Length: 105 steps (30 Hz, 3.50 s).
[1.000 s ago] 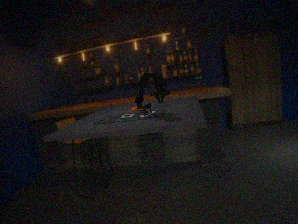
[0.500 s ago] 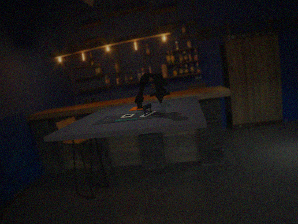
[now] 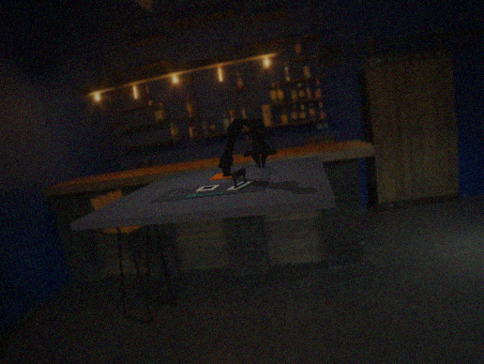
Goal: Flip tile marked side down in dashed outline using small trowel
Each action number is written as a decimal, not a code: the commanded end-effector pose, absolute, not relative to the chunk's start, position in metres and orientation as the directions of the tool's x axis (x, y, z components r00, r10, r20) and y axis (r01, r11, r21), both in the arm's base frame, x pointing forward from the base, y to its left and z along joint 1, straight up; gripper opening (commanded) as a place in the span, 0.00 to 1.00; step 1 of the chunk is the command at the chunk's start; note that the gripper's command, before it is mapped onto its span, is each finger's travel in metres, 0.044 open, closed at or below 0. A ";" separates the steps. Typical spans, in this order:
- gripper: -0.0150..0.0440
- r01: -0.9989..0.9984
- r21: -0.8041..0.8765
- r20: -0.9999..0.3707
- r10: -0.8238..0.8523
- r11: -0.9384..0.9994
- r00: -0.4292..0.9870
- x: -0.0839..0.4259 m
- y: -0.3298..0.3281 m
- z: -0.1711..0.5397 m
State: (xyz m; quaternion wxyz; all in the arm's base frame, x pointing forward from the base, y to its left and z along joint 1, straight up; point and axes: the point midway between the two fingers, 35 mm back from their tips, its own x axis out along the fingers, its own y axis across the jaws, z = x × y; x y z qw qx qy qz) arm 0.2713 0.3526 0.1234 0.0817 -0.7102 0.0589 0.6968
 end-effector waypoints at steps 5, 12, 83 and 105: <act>0.42 -0.198 -0.034 -0.999 0.030 -0.980 0.022 0.271 0.353 0.123; 0.42 -0.197 -0.034 -0.999 0.030 -0.980 0.022 0.271 0.353 0.123; 0.71 -0.971 -0.023 -0.999 0.025 0.237 0.030 0.311 0.294 0.139; 0.71 -0.539 0.001 -0.999 0.022 0.842 0.033 0.326 0.265 0.146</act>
